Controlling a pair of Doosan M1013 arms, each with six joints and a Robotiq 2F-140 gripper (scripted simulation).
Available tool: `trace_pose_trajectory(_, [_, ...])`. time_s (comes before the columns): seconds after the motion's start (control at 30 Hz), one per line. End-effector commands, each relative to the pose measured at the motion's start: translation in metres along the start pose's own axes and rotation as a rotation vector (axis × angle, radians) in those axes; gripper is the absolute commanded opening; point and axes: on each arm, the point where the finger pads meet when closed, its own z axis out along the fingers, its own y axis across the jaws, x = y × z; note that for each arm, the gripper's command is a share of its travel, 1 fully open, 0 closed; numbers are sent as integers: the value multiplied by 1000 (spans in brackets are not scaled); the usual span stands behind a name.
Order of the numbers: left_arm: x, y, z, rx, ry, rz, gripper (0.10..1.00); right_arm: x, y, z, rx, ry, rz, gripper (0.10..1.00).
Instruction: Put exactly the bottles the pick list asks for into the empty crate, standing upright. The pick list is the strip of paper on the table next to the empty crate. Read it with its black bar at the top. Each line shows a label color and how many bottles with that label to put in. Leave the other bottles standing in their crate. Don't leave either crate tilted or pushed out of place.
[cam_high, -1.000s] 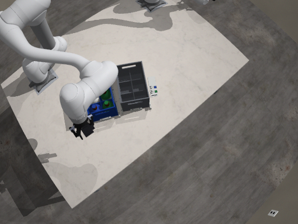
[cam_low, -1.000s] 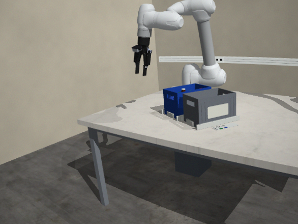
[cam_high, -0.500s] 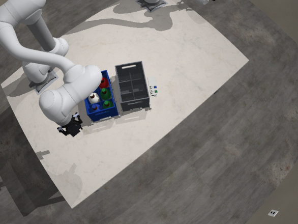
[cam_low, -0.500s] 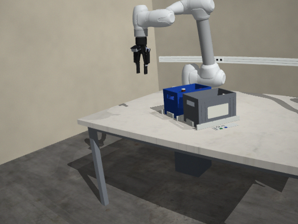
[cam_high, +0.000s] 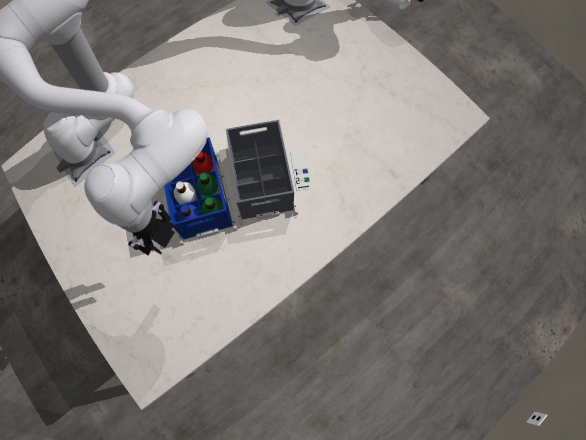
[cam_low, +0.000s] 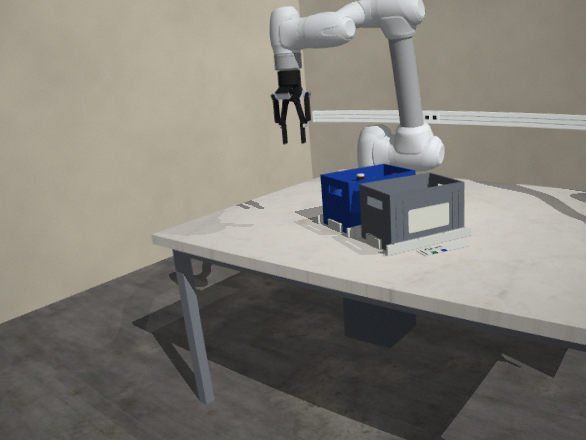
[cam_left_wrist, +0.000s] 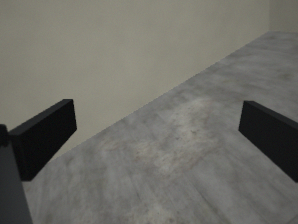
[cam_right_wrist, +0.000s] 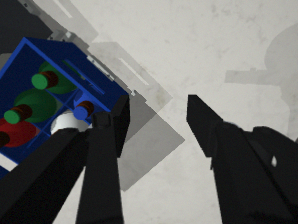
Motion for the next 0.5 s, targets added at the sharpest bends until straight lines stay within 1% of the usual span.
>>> trace_pose_trajectory(0.0, [1, 0, 0, 0, 1, 0, 1000, 5, -18, -2, 3, 1, -7, 442])
trace_pose_trajectory(0.3, [1, 0, 0, 0, 1, 0, 1000, 15, -61, -5, 3, 1, -7, 442])
trace_pose_trajectory(0.37, [1, 0, 0, 0, 1, 0, 1000, 15, -61, -5, 3, 1, -7, 442])
trace_pose_trajectory(0.47, [1, 0, 0, 0, 1, 0, 1000, 19, -76, -6, 3, 1, -7, 442])
